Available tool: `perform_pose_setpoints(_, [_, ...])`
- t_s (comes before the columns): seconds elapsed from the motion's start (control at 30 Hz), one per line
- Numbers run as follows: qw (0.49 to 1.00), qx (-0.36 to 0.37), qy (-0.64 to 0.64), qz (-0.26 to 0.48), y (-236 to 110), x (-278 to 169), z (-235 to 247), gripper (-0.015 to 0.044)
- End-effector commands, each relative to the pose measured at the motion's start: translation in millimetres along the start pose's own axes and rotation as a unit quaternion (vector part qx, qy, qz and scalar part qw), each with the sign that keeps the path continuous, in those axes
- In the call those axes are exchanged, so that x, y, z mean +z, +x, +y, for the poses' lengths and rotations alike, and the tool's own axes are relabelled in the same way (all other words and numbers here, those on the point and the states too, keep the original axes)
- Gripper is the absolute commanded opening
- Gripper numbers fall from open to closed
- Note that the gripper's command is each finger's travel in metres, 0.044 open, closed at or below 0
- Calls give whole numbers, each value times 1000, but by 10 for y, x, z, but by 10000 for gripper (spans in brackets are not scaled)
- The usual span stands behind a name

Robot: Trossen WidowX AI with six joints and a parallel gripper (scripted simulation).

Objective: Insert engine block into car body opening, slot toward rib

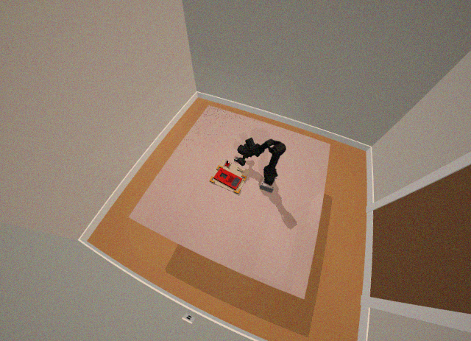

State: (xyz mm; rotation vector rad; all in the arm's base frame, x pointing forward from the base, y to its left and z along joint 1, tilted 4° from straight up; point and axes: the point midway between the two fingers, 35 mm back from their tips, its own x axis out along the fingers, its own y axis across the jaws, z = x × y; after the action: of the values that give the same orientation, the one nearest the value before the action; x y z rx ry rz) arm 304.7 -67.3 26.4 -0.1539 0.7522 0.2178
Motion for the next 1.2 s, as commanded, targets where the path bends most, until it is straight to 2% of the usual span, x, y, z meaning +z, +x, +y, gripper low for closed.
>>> perform_pose_setpoints(0.0, [1000,-1,0,-1,1,6,-7,440])
perform_pose_setpoints(0.27, [1000,0,3,10,15,21,-17,440])
perform_pose_setpoints(0.6, [985,10,24,169,67,254,-78,440])
perform_pose_setpoints(0.93, [945,5,8,326,-190,519,-19,440])
perform_pose_setpoints(1.17, [935,3,1,355,-272,574,-2,440])
